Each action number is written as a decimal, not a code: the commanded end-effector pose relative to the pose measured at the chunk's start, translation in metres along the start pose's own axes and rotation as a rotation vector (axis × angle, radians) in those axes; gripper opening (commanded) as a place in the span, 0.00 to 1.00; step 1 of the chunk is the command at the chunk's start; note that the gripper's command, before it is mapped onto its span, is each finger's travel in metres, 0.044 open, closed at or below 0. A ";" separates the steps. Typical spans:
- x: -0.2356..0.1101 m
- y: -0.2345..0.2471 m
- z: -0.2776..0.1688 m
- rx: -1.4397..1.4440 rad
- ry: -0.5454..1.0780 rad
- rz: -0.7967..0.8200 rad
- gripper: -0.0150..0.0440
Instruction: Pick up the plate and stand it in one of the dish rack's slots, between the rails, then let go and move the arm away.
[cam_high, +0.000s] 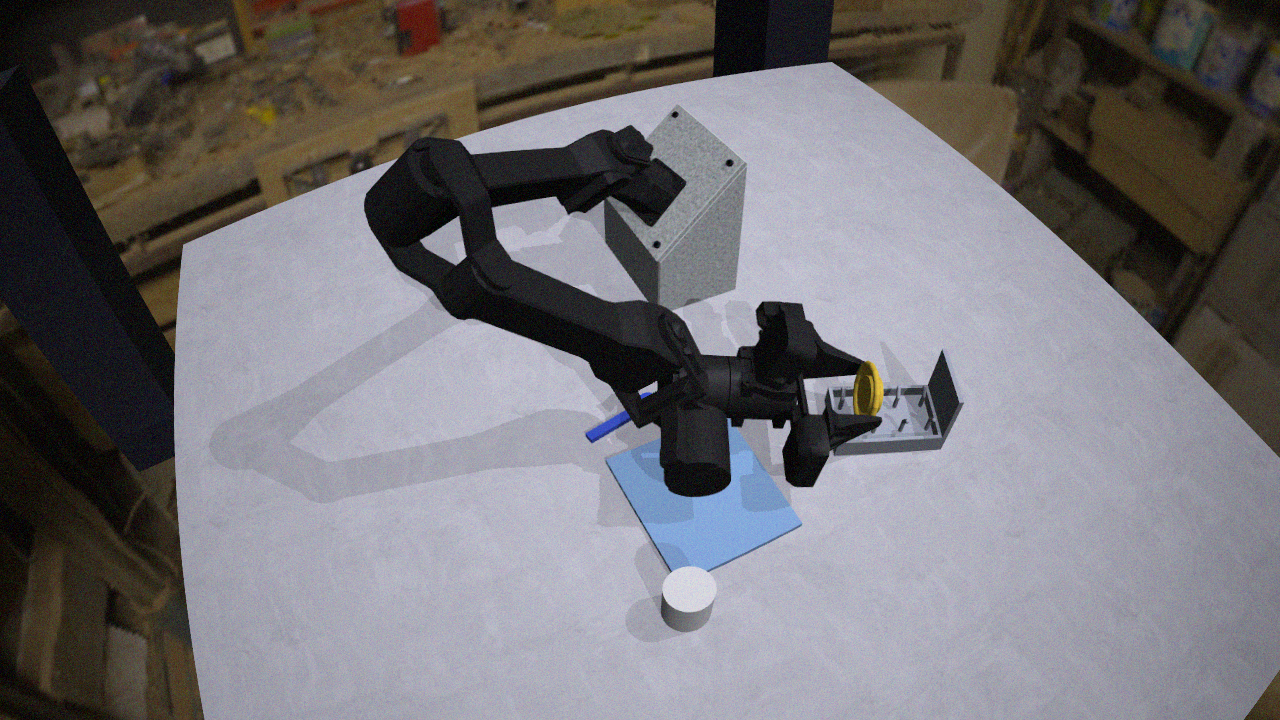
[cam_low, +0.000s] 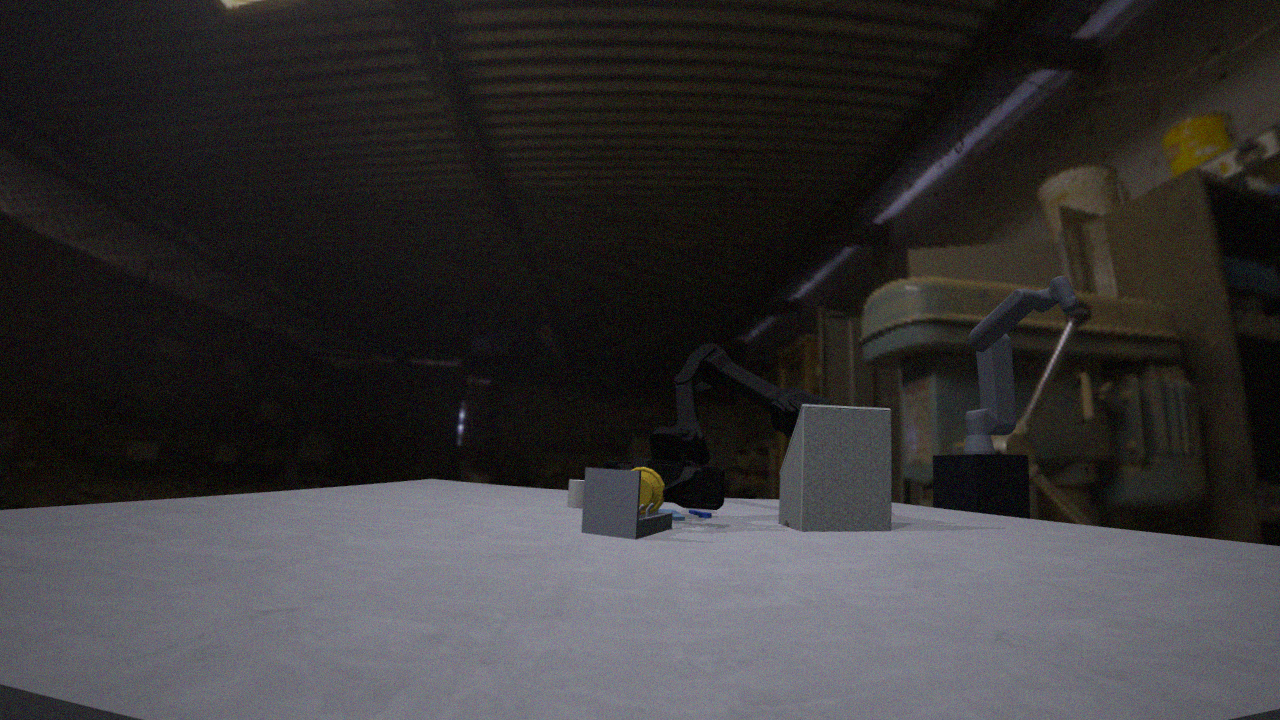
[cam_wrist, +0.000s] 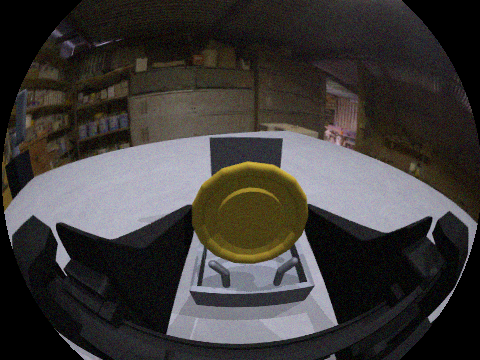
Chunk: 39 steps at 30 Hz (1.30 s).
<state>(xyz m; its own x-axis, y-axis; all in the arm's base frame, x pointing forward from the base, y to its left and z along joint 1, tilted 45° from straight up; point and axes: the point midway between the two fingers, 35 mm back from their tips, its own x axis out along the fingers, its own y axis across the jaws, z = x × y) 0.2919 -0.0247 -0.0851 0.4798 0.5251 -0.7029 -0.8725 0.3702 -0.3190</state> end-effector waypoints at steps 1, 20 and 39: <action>0.000 0.000 0.000 0.000 0.000 0.000 0.43; 0.000 0.000 0.000 0.000 0.000 0.000 0.93; -0.007 -0.009 0.115 0.034 0.025 0.016 0.93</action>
<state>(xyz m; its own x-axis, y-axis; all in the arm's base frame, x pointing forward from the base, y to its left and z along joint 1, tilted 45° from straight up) 0.3060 0.0535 -0.0058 0.4722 0.5278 -0.7060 -0.8755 0.3743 -0.3056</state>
